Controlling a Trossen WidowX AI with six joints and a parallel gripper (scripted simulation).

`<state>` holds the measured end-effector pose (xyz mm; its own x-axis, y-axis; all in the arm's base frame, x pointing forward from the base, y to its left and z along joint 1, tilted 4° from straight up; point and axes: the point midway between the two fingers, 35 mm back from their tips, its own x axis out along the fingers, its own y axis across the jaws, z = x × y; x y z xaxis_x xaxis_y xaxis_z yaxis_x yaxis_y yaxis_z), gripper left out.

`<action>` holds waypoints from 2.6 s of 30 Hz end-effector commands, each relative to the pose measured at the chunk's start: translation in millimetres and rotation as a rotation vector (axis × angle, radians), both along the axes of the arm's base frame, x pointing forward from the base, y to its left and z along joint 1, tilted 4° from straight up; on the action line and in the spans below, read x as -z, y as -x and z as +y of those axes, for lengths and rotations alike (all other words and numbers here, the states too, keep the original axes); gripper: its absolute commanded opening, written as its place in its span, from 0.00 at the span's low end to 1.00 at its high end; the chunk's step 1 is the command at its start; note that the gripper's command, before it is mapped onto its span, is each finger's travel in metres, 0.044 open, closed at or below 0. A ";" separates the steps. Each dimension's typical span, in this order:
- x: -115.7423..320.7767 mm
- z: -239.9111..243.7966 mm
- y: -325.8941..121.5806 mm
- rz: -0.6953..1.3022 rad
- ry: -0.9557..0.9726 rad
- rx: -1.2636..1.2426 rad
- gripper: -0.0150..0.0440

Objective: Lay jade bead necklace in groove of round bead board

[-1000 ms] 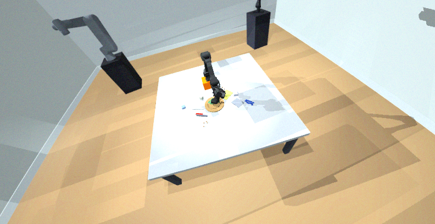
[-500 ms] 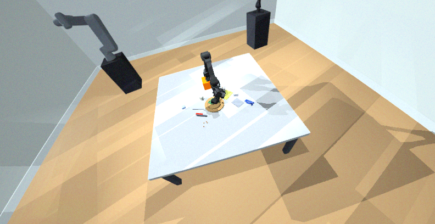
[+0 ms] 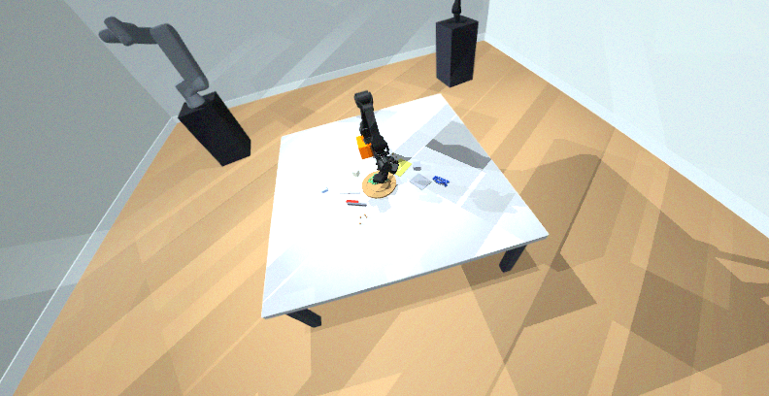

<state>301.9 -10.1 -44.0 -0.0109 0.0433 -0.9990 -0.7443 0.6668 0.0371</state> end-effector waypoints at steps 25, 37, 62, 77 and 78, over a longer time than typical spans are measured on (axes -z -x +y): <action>-7.9 -0.3 0.4 0.004 -0.001 0.001 0.97; -25.5 -1.1 4.0 0.012 -0.003 0.005 1.00; -28.2 -21.0 6.4 0.053 0.015 0.975 0.68; -31.0 -42.7 10.7 0.095 0.035 2.048 0.68; -31.0 -42.7 10.7 0.095 0.035 2.048 0.68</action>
<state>293.1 -43.5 -15.4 -0.0216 0.0470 -0.9987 0.7023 0.7116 0.0183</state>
